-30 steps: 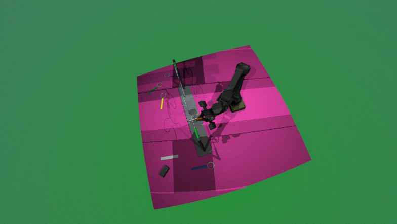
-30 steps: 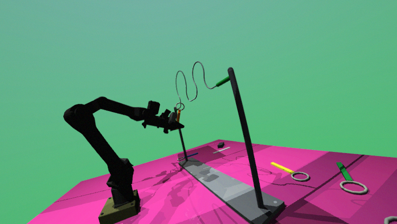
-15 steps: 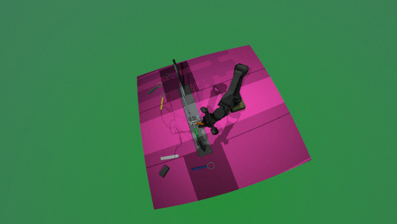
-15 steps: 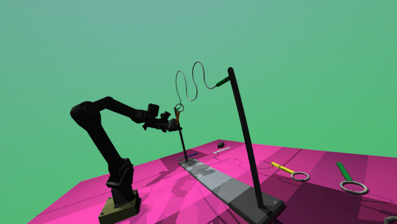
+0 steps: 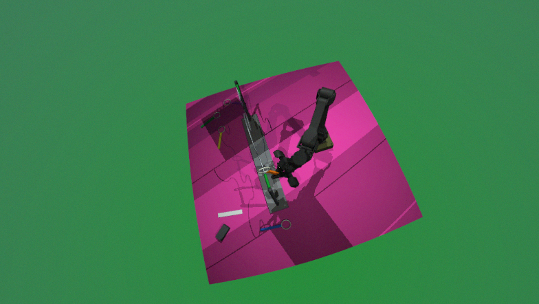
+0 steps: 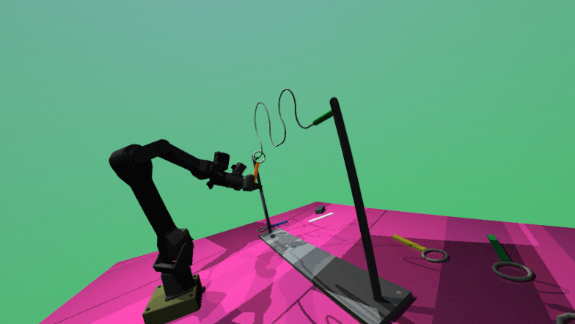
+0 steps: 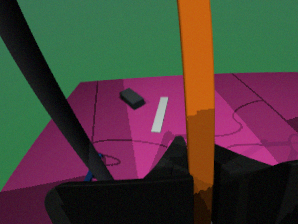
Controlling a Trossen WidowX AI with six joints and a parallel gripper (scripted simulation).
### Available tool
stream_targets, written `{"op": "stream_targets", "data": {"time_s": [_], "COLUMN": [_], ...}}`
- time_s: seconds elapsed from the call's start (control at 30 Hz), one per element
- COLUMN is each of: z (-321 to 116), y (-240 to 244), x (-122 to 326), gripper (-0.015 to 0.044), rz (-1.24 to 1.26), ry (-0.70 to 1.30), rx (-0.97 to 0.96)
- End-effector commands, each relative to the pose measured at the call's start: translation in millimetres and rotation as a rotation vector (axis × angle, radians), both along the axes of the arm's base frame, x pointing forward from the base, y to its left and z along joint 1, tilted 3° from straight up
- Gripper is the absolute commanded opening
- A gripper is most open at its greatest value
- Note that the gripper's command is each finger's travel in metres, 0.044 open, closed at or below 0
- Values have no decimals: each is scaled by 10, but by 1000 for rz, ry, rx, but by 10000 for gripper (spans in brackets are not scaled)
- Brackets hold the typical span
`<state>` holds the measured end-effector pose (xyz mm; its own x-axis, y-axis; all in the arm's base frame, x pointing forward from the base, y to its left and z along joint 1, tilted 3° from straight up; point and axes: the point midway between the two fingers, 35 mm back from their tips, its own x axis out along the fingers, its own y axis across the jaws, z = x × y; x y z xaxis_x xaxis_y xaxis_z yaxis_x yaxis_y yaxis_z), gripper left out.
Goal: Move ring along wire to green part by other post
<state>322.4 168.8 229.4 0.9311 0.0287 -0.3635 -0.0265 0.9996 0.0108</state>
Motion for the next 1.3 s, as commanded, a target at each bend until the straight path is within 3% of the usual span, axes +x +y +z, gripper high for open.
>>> {"op": "stream_targets", "data": {"time_s": [0.0,1.27], "z": [14,-41], "y": [49,368], "x": [20,52], "gripper": [-150,-150], "rz": [-4,1], "ry": [-4,-7], "rx": [11,21]}}
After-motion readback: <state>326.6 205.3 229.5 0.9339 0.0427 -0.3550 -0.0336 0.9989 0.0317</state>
